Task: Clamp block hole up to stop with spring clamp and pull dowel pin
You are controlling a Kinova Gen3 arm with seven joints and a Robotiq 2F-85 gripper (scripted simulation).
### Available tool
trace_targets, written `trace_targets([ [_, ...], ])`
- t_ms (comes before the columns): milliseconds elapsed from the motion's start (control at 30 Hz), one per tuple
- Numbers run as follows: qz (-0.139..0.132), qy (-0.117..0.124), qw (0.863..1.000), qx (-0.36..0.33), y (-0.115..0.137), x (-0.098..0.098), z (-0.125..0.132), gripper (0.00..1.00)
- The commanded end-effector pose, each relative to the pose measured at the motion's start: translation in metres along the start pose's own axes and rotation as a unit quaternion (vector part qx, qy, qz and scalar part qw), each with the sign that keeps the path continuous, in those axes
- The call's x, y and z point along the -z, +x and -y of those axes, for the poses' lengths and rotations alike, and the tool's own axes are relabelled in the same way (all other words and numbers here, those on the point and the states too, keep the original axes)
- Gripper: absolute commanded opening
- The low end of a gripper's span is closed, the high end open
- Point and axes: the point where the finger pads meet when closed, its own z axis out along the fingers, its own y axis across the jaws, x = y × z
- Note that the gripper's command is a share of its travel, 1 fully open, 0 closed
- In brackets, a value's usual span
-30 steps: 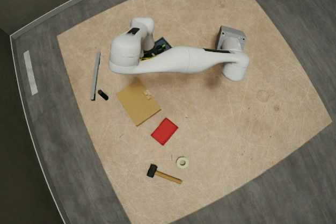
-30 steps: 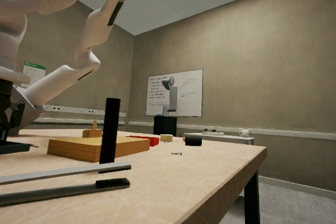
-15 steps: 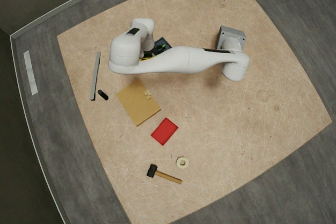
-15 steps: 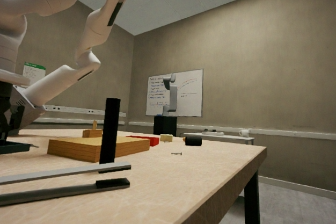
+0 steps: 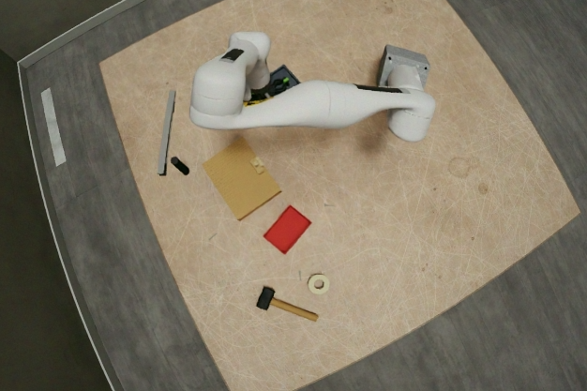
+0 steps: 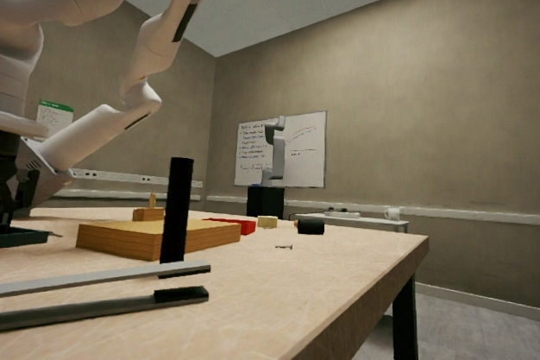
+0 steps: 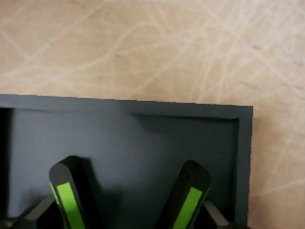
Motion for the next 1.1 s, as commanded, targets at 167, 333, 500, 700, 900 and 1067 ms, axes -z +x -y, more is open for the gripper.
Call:
trace_targets([
  [167,0.0,-0.001,1.0,0.0,0.0002,0.0007,-0.0006,0.77],
  [333,0.0,-0.001,1.0,0.0,0.0002,0.0007,-0.0006,0.77],
  [500,0.0,-0.001,1.0,0.0,0.0002,0.0007,-0.0006,0.77],
  [700,0.0,-0.001,1.0,0.0,0.0002,0.0007,-0.0006,0.71],
  [900,0.0,-0.001,1.0,0.0,0.0002,0.0008,-0.0006,0.64],
  [1067,0.0,-0.001,1.0,0.0,0.0002,0.0017,-0.0006,0.64],
])
